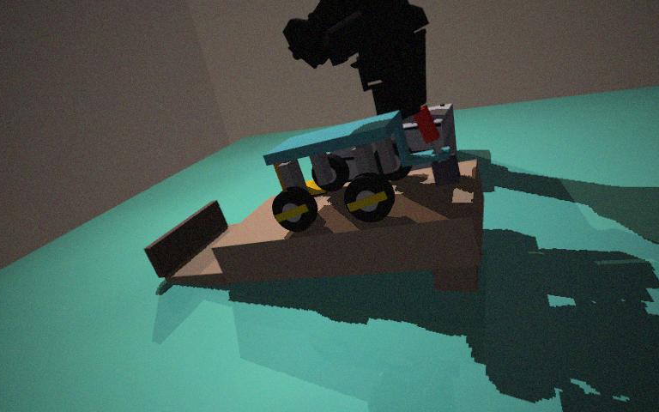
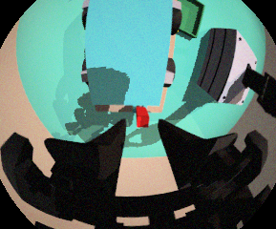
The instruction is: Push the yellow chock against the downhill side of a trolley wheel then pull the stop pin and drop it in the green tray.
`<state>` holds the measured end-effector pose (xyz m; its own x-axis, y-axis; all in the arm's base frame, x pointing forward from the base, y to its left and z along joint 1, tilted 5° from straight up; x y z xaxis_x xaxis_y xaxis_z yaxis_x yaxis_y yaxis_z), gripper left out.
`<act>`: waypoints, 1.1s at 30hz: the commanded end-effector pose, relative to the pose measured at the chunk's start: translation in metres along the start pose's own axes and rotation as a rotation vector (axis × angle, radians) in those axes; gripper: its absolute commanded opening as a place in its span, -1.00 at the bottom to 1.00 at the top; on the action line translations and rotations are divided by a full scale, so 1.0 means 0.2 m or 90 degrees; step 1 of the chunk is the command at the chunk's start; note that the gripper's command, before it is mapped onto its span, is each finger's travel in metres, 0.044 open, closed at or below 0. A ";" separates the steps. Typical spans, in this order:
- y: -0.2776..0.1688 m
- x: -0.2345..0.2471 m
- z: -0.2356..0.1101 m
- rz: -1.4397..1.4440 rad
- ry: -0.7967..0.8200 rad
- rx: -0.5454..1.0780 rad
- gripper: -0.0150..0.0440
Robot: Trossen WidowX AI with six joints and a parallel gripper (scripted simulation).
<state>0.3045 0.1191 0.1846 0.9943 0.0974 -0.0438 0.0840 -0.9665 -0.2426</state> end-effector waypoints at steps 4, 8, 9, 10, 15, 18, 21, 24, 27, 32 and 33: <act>0.00 0.00 0.05 0.004 -0.003 0.001 0.15; 0.00 0.00 0.08 0.004 -0.003 0.002 0.15; 0.00 0.00 0.09 0.004 -0.003 0.002 0.15; 0.00 0.00 0.10 0.004 -0.003 0.002 0.15; 0.00 0.00 0.13 0.004 -0.003 0.002 0.15; 0.00 0.00 0.15 0.004 -0.003 0.002 0.15; 0.00 0.00 0.18 0.004 -0.003 0.002 0.15; 0.00 0.00 0.20 0.004 -0.003 0.002 0.15; 0.00 0.00 0.20 0.004 -0.003 0.002 0.15; 0.00 0.00 0.19 0.000 0.001 0.001 -0.20; 0.00 0.00 0.19 0.000 0.001 0.001 -0.29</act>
Point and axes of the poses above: the point midway between the two fingers, 35 mm back from their tips, its own z axis out along the fingers, its own x axis across the jaws, y = z × x, the point moved 10 cm from there along -z, back along the fingers, and after that the axes turned 3 degrees about z, right-handed, at the moved point
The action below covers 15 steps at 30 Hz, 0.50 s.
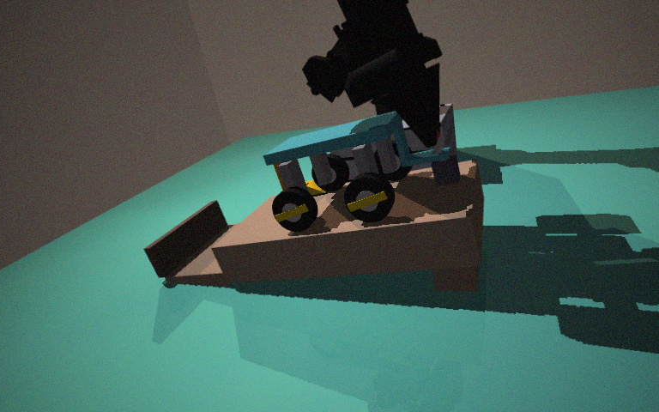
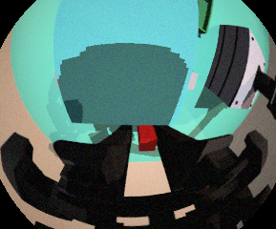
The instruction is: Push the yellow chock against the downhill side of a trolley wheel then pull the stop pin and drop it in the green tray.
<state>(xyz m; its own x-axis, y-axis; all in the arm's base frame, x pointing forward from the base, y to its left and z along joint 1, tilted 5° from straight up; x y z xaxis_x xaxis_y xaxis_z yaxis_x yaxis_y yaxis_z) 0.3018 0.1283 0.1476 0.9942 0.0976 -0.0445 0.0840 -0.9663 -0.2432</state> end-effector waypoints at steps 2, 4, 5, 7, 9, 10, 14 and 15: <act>0.00 0.00 0.00 0.000 0.001 0.000 -0.34; 0.00 0.00 0.00 0.000 0.001 0.000 -0.38; 0.00 0.00 0.00 0.000 0.001 0.000 -0.41; 0.00 0.00 0.00 0.000 0.001 0.000 -0.45; 0.00 0.00 0.00 0.000 0.001 0.000 -0.49; 0.00 0.00 -0.01 0.000 0.001 0.000 -0.49; 0.00 0.00 -0.02 0.003 -0.001 0.001 -0.49; 0.00 0.00 -0.03 0.004 -0.002 0.001 -0.49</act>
Point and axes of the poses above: the point midway between the two fingers, 35 mm back from their tips, its own z axis out along the fingers, its own x axis across the jaws, y = z × x, the point moved 10 cm from there along -z, back along the fingers, and after that the axes turned 3 degrees about z, right-handed, at the moved point
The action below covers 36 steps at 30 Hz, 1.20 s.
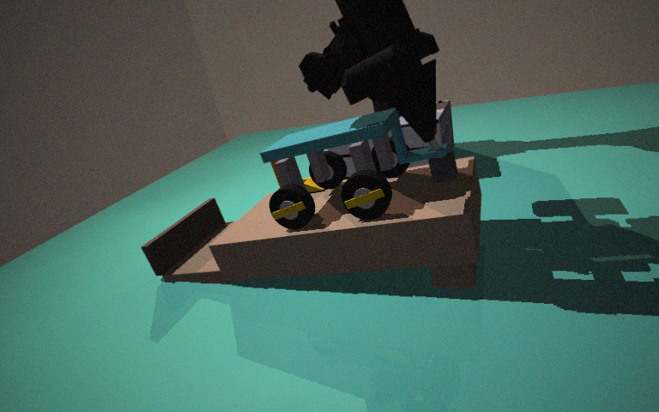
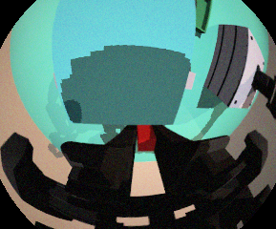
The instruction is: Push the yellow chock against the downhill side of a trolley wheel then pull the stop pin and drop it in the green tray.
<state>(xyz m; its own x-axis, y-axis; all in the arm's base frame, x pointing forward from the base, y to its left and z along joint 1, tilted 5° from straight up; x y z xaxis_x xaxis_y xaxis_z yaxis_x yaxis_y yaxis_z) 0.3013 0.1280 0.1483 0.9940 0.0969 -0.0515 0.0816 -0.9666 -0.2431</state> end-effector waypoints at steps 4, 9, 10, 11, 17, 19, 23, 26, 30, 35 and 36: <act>0.00 0.00 -0.03 0.003 0.002 0.001 -0.49; 0.00 -0.01 -0.04 0.003 0.002 0.001 -0.49; 0.00 -0.01 -0.05 0.003 0.002 0.001 -0.49; 0.00 -0.01 -0.05 0.003 0.002 0.001 -0.49; 0.00 -0.01 -0.06 0.003 0.002 0.001 -0.49; 0.00 -0.01 -0.07 0.003 0.002 0.001 -0.49; -0.01 -0.01 -0.08 0.003 0.002 0.001 -0.49; -0.01 -0.01 -0.08 0.003 0.002 0.001 -0.49; -0.01 -0.01 -0.09 0.003 0.002 0.001 -0.49; -0.01 -0.01 -0.11 0.003 0.002 0.001 -0.49; -0.01 -0.01 -0.11 0.003 0.002 0.001 -0.49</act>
Point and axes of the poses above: the point midway between the two fingers, 35 mm back from their tips, its own z axis out along the fingers, its own x axis across the jaws, y = z × x, the point moved 10 cm from there along -z, back along the fingers, and after that the axes turned 3 degrees about z, right-handed, at the moved point
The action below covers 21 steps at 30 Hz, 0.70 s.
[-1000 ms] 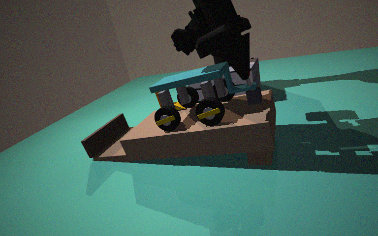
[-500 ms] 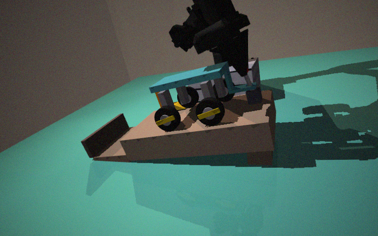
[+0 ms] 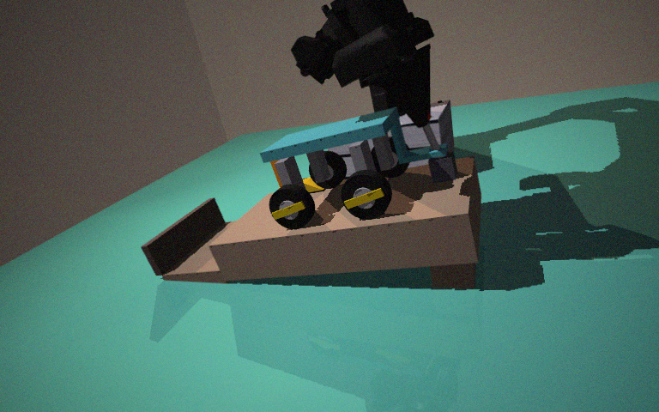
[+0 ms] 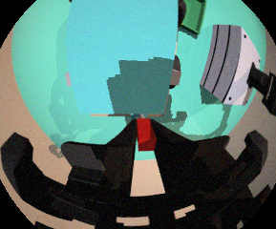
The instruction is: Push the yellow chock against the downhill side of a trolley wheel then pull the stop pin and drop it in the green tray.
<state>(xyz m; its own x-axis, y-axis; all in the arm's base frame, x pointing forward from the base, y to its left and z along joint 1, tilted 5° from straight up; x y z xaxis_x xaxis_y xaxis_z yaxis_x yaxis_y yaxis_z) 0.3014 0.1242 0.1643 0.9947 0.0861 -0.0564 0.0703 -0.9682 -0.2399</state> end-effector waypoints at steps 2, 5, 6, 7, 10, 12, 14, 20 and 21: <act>-0.01 0.00 -0.03 -0.005 0.003 0.003 -0.49; -0.01 0.00 -0.04 -0.005 0.003 0.003 -0.49; -0.01 0.00 -0.04 -0.005 0.003 0.003 -0.49; -0.01 0.00 -0.04 -0.005 0.003 0.003 -0.49; -0.01 0.00 -0.05 -0.005 0.003 0.003 -0.49; -0.01 0.00 -0.05 -0.005 0.003 0.003 -0.49; -0.01 0.00 -0.06 -0.005 0.003 0.003 -0.49; -0.01 0.00 -0.07 -0.005 0.003 0.003 -0.49; -0.01 0.00 -0.07 -0.005 0.003 0.003 -0.49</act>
<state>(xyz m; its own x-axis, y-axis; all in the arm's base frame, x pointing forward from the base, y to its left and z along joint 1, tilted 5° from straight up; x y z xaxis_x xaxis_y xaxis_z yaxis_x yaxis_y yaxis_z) 0.3019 0.1226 0.1734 0.9947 0.0852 -0.0572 0.0693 -0.9688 -0.2380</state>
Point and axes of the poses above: the point midway between the two fingers, 35 mm back from their tips, its own z axis out along the fingers, its own x axis across the jaws, y = z × x, the point moved 10 cm from there along -z, back along the fingers, and after that the axes turned 3 degrees about z, right-handed, at the moved point
